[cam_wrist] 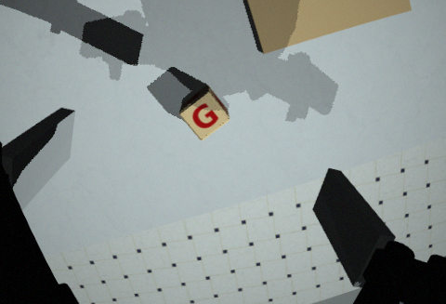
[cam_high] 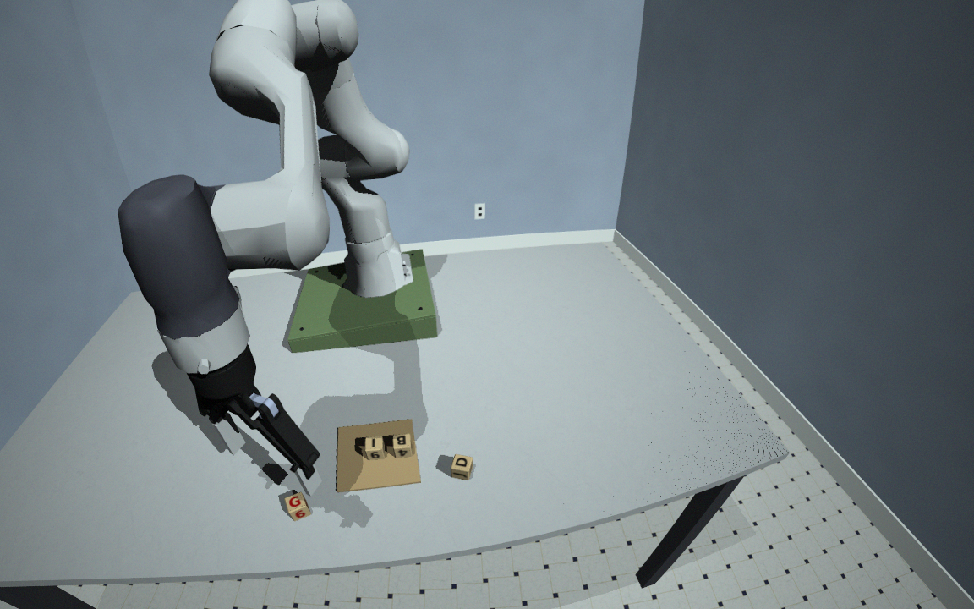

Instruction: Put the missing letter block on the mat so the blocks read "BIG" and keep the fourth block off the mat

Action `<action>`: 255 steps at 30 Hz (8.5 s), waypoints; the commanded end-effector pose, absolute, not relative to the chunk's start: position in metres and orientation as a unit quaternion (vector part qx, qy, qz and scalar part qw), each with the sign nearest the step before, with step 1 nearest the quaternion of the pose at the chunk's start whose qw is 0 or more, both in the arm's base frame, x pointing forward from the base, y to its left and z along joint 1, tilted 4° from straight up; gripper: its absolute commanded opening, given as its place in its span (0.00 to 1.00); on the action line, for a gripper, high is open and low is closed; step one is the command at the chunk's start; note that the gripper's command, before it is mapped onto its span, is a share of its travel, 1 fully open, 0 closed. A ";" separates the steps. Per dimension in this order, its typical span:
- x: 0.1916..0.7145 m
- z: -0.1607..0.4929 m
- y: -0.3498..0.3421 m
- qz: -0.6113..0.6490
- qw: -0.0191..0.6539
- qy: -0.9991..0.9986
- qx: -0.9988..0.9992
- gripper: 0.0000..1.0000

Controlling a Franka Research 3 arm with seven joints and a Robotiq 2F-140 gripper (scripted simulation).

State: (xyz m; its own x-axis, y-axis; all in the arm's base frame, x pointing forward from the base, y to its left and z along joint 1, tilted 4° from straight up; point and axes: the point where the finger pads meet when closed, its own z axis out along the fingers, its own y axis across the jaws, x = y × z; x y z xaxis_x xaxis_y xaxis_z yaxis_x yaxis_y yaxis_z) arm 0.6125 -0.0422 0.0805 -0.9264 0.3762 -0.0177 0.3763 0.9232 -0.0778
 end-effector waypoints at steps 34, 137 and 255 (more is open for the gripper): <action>0.613 0.070 -0.042 -0.035 0.014 0.876 0.480 1.00; 0.612 0.017 -0.046 -0.034 0.015 0.864 0.502 0.40; 0.612 -0.020 -0.048 -0.034 0.015 0.864 0.502 0.28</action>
State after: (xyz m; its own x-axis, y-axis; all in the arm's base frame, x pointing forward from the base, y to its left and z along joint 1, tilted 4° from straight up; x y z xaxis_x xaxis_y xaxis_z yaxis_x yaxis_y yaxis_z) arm 0.6104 -0.0484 -0.0204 -0.4939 0.8675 -0.0595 0.8695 0.4917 -0.0477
